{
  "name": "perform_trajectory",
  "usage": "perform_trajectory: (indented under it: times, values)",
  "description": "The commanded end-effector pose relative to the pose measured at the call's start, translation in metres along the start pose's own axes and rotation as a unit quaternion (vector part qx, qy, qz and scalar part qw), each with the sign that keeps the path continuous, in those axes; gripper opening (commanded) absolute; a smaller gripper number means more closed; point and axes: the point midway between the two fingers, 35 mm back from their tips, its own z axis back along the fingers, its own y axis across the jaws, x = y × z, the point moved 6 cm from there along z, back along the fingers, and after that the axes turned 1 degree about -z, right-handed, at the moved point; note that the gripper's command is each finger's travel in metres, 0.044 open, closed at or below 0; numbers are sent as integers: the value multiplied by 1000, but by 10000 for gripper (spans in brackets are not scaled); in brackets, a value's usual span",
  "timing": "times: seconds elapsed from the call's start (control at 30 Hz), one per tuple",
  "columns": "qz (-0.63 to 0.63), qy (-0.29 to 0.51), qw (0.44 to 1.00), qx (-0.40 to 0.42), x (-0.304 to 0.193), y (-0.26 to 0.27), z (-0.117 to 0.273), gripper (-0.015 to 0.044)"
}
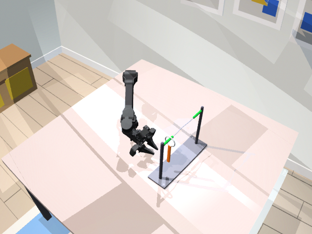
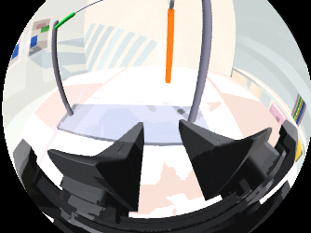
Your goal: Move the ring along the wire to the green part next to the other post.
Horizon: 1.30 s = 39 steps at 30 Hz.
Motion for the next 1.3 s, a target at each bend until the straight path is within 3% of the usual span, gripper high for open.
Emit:
perform_trajectory:
  times: [0.0,0.57,1.27]
  values:
    - [-20,-2,999,-26,-5,-4,4,160]
    - [-20,-50,997,-49,39,-5,-33,160]
    - [-21,-52,997,-49,46,-10,-54,160]
